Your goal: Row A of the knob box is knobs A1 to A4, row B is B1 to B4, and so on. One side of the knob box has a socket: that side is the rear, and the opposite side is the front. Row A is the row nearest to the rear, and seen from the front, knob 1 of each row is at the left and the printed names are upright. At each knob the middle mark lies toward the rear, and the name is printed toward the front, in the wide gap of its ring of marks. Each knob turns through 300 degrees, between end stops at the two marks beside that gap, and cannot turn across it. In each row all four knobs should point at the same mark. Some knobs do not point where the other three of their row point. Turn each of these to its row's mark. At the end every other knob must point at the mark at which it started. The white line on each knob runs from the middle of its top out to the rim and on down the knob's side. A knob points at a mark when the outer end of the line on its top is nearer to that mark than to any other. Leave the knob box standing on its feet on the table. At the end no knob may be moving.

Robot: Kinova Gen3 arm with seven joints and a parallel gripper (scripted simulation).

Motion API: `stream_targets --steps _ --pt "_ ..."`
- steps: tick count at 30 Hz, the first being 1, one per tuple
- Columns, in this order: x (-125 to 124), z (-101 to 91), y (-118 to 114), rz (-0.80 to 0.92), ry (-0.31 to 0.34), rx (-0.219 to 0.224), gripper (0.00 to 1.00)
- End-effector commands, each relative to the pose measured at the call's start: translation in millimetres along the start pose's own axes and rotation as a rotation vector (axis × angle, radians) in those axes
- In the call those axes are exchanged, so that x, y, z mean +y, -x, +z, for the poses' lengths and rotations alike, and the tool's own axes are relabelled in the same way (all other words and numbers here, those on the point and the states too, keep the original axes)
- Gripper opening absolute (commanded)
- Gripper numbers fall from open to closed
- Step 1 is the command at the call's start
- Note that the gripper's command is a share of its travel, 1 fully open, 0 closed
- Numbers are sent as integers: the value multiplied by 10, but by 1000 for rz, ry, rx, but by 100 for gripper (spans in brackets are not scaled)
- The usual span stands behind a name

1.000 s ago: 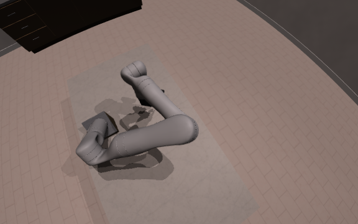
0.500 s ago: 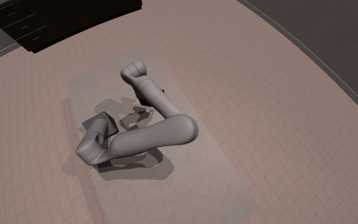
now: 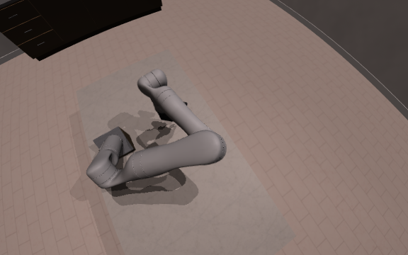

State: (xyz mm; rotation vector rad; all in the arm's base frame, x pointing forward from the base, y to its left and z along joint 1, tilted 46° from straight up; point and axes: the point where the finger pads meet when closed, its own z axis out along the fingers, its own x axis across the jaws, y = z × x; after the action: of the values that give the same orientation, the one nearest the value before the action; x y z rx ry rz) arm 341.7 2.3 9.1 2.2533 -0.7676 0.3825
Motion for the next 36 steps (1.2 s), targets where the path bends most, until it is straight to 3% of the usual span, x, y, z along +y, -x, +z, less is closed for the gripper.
stream_targets --steps 1,9,21,29,30,36 --pt "-4 -7 -1 0 -2 1 100" --pt "-76 -21 -16 3 -3 0 100" --pt "-1173 -191 -340 65 -4 0 100" --pt "-1315 -206 -397 75 -2 1 100" --pt "-1315 -206 -397 75 -2 1 46" --pt "-1315 -206 -397 75 -2 1 46"
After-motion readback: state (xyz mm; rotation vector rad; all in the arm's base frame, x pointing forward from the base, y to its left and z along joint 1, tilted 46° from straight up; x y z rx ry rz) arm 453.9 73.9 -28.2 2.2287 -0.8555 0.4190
